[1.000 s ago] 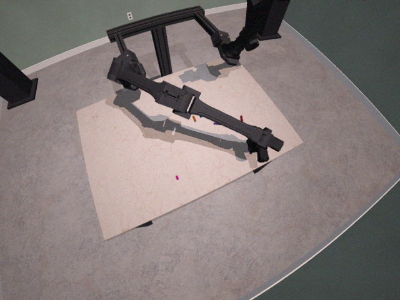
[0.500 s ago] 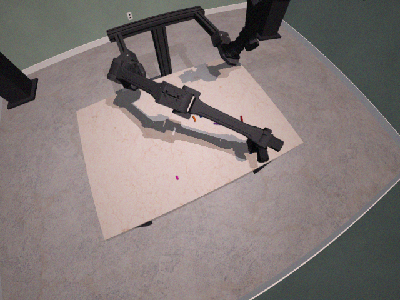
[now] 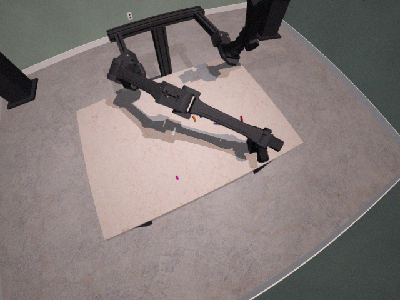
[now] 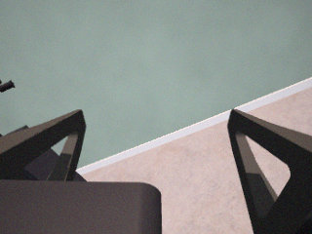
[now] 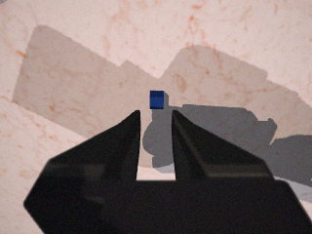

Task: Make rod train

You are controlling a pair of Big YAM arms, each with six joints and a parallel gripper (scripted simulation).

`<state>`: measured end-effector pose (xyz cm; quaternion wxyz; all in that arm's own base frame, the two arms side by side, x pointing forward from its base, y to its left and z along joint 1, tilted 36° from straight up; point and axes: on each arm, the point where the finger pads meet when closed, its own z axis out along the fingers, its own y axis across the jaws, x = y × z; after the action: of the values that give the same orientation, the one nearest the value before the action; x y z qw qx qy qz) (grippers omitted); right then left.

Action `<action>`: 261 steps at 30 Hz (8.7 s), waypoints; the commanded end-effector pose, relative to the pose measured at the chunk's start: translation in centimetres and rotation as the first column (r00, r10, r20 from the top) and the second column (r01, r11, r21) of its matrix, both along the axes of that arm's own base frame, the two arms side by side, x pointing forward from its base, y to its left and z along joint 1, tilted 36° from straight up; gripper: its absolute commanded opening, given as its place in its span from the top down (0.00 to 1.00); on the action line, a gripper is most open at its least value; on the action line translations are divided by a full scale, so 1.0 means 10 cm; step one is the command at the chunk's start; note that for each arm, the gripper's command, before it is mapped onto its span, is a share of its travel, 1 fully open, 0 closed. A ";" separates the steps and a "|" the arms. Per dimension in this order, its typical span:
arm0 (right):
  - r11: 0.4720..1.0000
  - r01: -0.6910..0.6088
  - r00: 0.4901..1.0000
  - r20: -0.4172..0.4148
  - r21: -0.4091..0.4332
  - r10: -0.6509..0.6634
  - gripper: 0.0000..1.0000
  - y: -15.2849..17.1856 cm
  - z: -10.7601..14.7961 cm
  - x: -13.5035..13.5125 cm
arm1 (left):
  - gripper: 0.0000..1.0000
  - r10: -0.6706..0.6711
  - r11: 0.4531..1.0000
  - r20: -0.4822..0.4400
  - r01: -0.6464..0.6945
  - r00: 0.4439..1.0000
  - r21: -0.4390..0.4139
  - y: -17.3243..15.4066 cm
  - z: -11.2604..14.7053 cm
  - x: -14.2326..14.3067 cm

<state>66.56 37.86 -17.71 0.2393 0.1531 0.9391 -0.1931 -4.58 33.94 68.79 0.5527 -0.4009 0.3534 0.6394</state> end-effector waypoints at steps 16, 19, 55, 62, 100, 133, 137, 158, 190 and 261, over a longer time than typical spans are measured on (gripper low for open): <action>1.000 -0.008 1.000 0.016 0.013 0.008 0.77 0.18 -0.07 -0.04 | 0.00 0.009 1.000 0.010 -0.009 1.000 -0.006 -0.03 -0.01 -0.04; 1.000 -0.008 1.000 0.016 0.013 0.008 0.77 0.18 -0.07 -0.04 | 0.00 0.009 1.000 0.010 -0.009 1.000 -0.006 -0.03 -0.01 -0.04; 1.000 -0.011 1.000 0.009 0.008 0.011 0.77 0.17 -0.11 -0.08 | 0.00 0.009 1.000 0.010 -0.009 1.000 -0.006 -0.03 -0.01 -0.04; 1.000 -0.011 1.000 0.009 0.008 0.011 0.77 0.17 -0.11 -0.08 | 0.00 0.009 1.000 0.010 -0.009 1.000 -0.006 -0.03 -0.01 -0.04; 1.000 -0.011 1.000 0.009 0.008 0.011 0.77 0.17 -0.11 -0.08 | 0.00 0.009 1.000 0.010 -0.009 1.000 -0.006 -0.03 -0.01 -0.04; 1.000 -0.011 1.000 0.009 0.008 0.011 0.77 0.17 -0.11 -0.08 | 0.00 0.009 1.000 0.010 -0.009 1.000 -0.006 -0.03 -0.01 -0.04; 1.000 -0.011 1.000 0.009 0.008 0.011 0.77 0.17 -0.11 -0.08 | 0.00 0.009 1.000 0.010 -0.009 1.000 -0.006 -0.03 -0.01 -0.04; 1.000 0.013 1.000 0.025 0.020 -0.013 0.77 0.00 -0.07 0.12 | 0.00 0.009 1.000 0.010 -0.009 1.000 -0.006 -0.03 -0.01 -0.04; 1.000 0.008 1.000 0.011 0.009 -0.008 0.77 -0.14 -0.23 0.20 | 0.00 0.009 1.000 0.010 -0.009 1.000 -0.006 -0.03 -0.01 -0.04; 1.000 -0.017 1.000 0.016 0.013 0.017 0.96 0.26 0.21 -0.12 | 0.00 0.009 1.000 0.010 -0.009 1.000 -0.006 -0.03 -0.01 -0.04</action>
<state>66.21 36.82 -19.47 0.2297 0.1513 0.9397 -0.2034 -4.58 33.94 68.79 0.5527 -0.4009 0.3534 0.6394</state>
